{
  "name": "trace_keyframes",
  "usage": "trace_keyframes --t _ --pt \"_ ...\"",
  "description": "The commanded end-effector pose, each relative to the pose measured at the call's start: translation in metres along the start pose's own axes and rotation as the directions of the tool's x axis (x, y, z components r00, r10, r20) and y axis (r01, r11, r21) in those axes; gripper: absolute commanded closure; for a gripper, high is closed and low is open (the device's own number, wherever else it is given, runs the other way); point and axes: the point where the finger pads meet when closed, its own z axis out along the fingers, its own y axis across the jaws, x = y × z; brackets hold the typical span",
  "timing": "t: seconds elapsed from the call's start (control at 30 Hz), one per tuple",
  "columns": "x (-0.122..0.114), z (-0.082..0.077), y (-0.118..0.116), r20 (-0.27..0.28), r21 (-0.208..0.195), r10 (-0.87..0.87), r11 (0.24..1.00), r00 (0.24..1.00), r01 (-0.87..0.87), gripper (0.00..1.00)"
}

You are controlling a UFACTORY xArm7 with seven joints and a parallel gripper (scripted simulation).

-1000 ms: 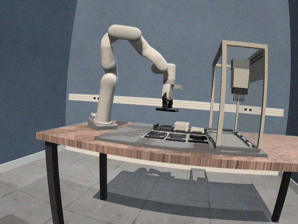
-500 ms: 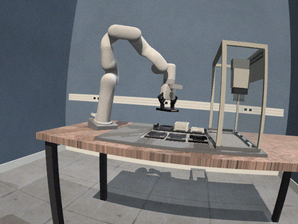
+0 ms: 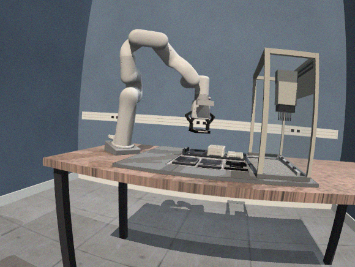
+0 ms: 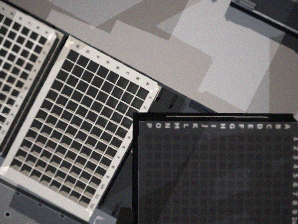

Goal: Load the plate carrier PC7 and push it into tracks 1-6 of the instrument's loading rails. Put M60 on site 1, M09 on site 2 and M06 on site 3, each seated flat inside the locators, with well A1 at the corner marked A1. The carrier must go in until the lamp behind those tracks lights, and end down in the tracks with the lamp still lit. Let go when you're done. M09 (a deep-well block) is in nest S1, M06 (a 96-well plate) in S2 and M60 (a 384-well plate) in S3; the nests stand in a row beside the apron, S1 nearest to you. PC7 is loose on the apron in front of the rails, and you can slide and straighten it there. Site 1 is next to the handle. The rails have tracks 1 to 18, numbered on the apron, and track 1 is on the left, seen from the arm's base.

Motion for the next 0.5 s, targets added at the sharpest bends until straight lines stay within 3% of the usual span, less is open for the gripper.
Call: trace_keyframes --t 0.0,0.37,0.47 --pt "-0.0001 -0.0012 -0.0012 -0.009 0.004 0.113 0.994 0.994 -0.113 1.00" --pt "-0.0001 -0.0012 -0.0012 -0.007 0.007 0.462 0.887 0.887 -0.462 1.00" --pt "-0.0001 -0.0012 -0.0012 -0.007 0.007 0.465 0.885 0.885 -0.465 1.00"
